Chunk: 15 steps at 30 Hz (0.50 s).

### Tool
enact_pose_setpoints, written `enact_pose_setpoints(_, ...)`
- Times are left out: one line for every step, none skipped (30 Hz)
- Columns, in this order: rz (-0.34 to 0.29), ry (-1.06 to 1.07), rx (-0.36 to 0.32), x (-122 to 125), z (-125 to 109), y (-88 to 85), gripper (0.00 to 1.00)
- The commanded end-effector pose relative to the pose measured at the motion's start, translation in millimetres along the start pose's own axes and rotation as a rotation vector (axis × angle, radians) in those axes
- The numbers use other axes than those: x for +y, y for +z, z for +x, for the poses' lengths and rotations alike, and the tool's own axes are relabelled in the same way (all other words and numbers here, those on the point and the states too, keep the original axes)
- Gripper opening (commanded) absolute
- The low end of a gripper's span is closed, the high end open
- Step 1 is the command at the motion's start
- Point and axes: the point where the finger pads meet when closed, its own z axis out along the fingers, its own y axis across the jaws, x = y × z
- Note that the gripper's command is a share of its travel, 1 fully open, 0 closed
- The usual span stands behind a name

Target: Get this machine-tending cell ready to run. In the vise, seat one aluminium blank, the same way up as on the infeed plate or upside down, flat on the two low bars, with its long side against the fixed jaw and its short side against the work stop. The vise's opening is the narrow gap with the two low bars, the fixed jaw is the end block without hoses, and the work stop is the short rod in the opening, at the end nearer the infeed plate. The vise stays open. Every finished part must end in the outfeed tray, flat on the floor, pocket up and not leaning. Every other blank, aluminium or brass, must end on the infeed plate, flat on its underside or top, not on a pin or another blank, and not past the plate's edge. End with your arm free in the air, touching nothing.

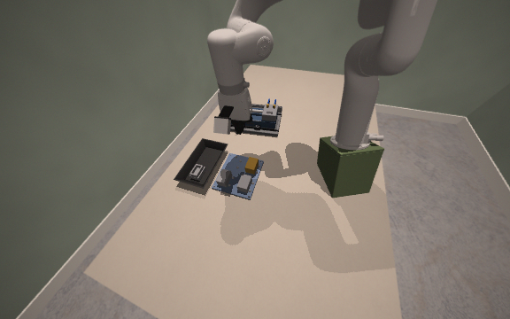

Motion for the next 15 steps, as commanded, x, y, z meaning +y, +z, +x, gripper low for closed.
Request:
enact_pose_setpoints(-0.003, 0.001, 0.001, 1.4, 0.3, 7.1, 0.00)
enact_pose_setpoints(-0.003, 0.001, 0.001, 1.4, 0.3, 8.9, 0.00)
enact_pose_setpoints(-0.003, 0.001, 0.001, 1.4, 0.3, 8.9, 0.00)
enact_pose_setpoints(-0.003, 0.001, 0.001, 1.4, 0.3, 8.9, 0.00)
enact_pose_setpoints(-0.003, 0.001, 0.001, 1.4, 0.3, 10.7, 0.00)
enact_pose_setpoints(-0.003, 0.001, 0.001, 1.4, 0.3, 12.7, 0.00)
enact_pose_setpoints(-0.003, 0.001, 0.001, 1.4, 0.3, 14.7, 0.00)
enact_pose_setpoints(-0.003, 0.001, 0.001, 1.4, 0.3, 16.8, 0.00)
enact_pose_setpoints(-0.003, 0.001, 0.001, 1.4, 0.3, 18.9, 0.00)
enact_pose_setpoints(-0.003, 0.001, 0.001, 1.5, 0.3, 21.1, 0.00)
enact_pose_setpoints(-0.003, 0.001, 0.001, 1.5, 0.3, 23.3, 0.00)
enact_pose_setpoints(-0.003, 0.001, 0.001, 1.5, 0.3, 25.6, 0.00)
enact_pose_setpoints(-0.003, 0.001, 0.001, 1.5, 0.3, 27.8, 0.00)
enact_pose_setpoints(-0.003, 0.001, 0.001, 1.5, 0.3, 30.1, 0.00)
enact_pose_setpoints(-0.003, 0.001, 0.001, 1.5, 0.3, 32.4, 0.00)
